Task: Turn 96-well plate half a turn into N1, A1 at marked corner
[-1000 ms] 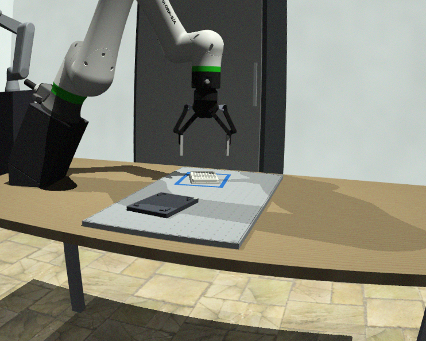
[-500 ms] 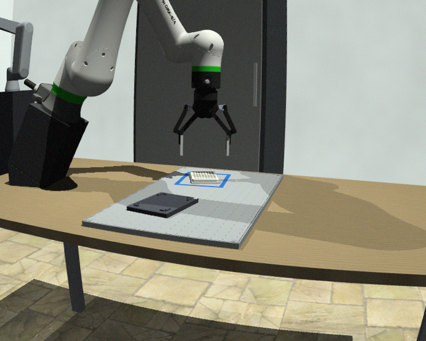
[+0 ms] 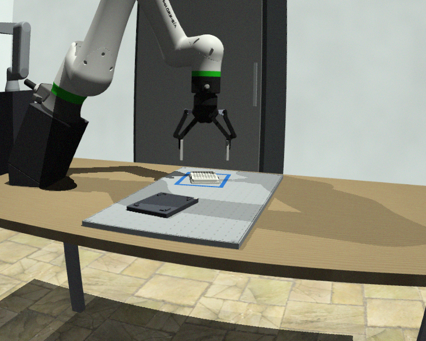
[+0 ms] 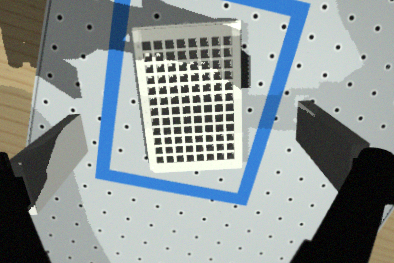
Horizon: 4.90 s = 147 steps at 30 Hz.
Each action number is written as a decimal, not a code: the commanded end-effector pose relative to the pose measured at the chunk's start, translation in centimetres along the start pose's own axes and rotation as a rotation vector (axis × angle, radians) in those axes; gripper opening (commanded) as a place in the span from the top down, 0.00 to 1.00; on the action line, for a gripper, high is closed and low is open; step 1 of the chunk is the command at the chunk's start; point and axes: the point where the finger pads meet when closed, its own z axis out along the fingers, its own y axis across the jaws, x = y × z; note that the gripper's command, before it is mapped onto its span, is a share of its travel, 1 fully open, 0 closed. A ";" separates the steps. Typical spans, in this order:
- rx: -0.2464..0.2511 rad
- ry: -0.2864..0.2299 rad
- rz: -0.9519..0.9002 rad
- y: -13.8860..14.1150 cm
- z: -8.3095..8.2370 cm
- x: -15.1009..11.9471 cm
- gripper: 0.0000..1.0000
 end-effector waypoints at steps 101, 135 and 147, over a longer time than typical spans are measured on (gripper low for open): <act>0.000 0.000 0.000 0.0 1.2 0.0 1.00; 0.000 0.000 0.000 0.0 -1.6 0.0 1.00; -0.001 0.000 0.267 -1.0 -1.7 -2.5 1.00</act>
